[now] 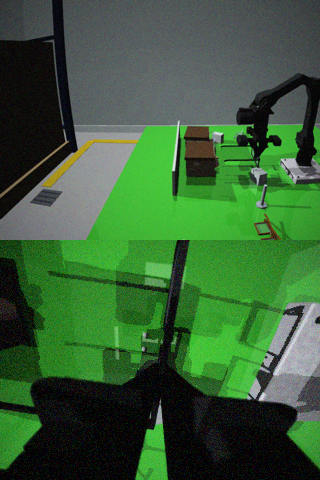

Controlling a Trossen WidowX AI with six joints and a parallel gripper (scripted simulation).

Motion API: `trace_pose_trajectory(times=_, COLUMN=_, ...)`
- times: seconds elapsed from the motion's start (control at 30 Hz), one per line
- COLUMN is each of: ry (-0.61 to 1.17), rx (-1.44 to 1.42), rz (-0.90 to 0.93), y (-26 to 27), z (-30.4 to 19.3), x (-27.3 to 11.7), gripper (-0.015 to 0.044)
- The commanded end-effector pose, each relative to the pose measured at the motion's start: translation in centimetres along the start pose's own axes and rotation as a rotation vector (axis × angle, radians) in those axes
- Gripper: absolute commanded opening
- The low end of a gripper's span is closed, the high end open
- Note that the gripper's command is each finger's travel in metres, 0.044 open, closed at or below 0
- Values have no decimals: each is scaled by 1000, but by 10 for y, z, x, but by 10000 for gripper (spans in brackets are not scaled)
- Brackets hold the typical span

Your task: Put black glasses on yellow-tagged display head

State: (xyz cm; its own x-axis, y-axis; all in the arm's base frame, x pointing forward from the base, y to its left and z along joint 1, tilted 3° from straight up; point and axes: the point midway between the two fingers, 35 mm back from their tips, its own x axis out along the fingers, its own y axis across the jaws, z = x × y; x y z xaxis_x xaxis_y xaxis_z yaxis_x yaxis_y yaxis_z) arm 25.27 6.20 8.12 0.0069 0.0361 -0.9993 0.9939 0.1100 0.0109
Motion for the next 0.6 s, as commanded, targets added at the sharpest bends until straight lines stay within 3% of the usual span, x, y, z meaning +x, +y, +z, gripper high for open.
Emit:
trace_pose_trajectory(times=0.0, ry=3, rx=-4, rz=-6, y=-1, z=0, x=3, gripper=0)
trace_pose_trajectory(times=0.57, ry=3, rx=-4, rz=-2, y=20, z=0, x=3, gripper=0)
